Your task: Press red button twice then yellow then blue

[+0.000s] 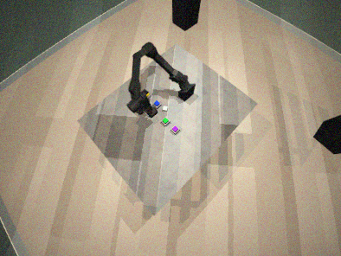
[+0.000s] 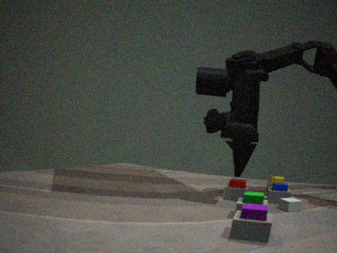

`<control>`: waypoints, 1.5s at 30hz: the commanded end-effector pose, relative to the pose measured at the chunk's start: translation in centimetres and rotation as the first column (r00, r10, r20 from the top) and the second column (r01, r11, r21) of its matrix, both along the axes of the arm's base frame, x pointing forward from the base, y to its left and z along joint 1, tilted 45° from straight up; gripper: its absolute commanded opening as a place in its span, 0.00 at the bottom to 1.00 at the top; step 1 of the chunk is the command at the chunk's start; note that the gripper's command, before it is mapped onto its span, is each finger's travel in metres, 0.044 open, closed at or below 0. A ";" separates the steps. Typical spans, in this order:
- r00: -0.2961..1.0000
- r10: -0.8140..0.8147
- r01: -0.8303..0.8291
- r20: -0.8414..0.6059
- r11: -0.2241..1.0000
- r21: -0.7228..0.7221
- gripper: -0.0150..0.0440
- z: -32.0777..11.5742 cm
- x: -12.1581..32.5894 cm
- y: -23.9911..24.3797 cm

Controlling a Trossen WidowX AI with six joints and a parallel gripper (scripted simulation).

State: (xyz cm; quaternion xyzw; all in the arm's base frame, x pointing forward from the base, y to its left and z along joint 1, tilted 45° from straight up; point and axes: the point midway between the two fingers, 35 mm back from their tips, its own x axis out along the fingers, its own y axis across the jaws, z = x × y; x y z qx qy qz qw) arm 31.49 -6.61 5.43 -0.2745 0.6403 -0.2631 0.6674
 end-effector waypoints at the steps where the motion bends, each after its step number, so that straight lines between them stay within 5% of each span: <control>1: 1.000 -0.002 0.002 -0.010 1.000 -0.007 0.29 -0.7 -0.2 -0.7; 45: 1.000 -0.002 0.002 -0.010 1.000 -0.006 0.29 0.5 -0.2 0.5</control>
